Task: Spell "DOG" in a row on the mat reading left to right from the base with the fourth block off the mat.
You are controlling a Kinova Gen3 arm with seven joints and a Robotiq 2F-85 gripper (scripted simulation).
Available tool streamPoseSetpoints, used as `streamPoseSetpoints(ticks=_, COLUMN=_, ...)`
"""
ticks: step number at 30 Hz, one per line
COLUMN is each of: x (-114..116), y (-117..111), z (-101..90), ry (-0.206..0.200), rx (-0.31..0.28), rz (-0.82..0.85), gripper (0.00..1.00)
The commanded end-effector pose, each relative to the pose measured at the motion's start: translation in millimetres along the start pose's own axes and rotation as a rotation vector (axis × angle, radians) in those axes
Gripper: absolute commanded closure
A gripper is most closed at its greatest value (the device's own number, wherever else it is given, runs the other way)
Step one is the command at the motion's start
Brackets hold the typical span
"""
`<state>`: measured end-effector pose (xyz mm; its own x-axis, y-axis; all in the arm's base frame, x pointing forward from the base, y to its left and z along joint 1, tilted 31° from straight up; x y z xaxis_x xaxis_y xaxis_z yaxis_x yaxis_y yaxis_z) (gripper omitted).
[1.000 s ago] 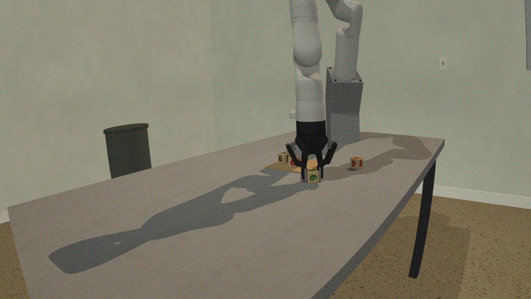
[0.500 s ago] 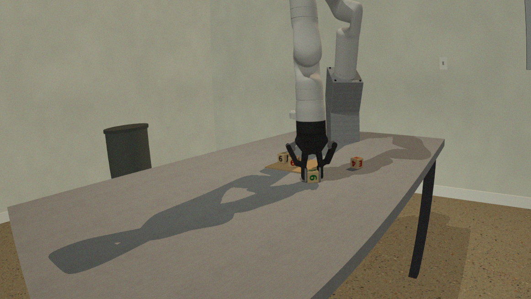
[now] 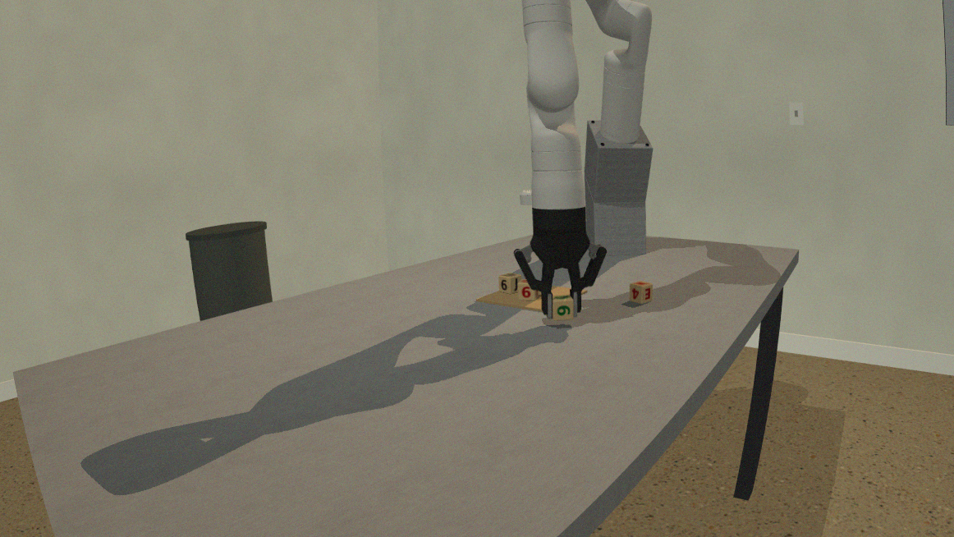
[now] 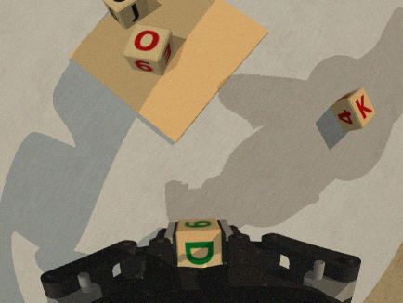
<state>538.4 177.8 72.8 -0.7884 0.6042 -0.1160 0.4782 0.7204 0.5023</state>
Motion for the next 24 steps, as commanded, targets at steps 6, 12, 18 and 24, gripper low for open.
streamPoseSetpoints(ticks=6, x=-1, y=1, z=-38.0, ry=-0.001, rx=-0.004, rz=-0.005, gripper=0.74)
streamPoseSetpoints(ticks=12, x=-1, y=1, z=-58.6, ry=-0.001, rx=-0.004, rz=-0.005, gripper=0.74)
streamPoseSetpoints(ticks=18, x=-1, y=1, z=-81.6, ry=-0.001, rx=-0.004, rz=-0.004, gripper=0.74)
streamPoseSetpoints(ticks=24, x=-1, y=1, z=-88.9, ry=-0.001, rx=-0.004, rz=-0.004, gripper=0.74)
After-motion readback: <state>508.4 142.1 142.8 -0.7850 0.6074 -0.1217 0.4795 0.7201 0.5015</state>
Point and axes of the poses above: the point where the finger pads meet when closed, its own z axis out along the fingers, its own x axis across the jaws, y = z × x, the point moved 5 cm from there along -z, back along the fingers, and after that the axes turned 12 degrees about -z, right-handed, at the moved point
